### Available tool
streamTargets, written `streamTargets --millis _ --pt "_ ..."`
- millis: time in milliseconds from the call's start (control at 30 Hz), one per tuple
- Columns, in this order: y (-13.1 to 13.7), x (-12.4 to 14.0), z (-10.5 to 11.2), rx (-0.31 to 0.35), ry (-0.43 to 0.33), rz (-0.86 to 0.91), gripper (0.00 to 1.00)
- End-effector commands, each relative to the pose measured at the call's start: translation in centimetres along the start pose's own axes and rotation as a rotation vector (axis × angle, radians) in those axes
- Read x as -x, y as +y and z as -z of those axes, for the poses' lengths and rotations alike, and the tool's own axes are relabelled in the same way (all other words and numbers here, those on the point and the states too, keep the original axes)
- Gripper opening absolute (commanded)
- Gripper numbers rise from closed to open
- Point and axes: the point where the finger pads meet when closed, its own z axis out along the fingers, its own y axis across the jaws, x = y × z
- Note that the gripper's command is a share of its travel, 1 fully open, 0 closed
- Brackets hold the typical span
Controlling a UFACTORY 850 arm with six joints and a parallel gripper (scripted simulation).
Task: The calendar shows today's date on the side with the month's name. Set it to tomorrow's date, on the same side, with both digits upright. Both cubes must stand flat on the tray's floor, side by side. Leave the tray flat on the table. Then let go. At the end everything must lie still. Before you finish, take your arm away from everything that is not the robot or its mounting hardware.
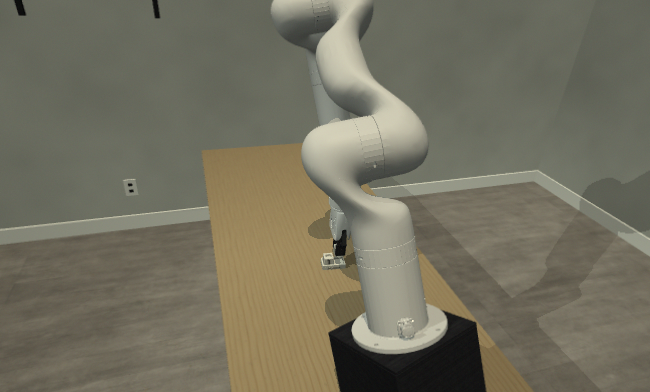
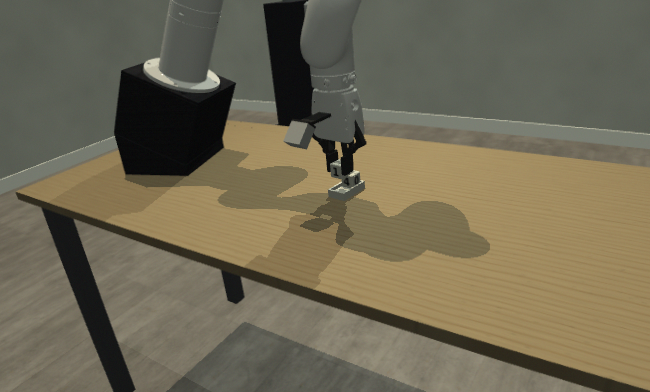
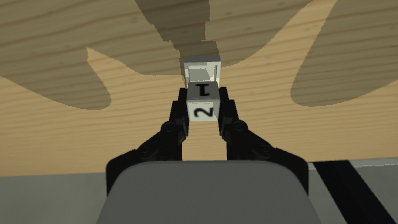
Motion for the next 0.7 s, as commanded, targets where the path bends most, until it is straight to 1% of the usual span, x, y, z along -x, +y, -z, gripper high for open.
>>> streamTargets --millis 0,433,667 --pt "-0.05 0.00 0.02 -0.001 0.000 0.000 0.27" --pt "-0.05 0.00 -0.40 -0.001 0.000 0.000 0.27" --pt "-0.06 0.00 -0.98 -0.001 0.000 0.000 0.27"
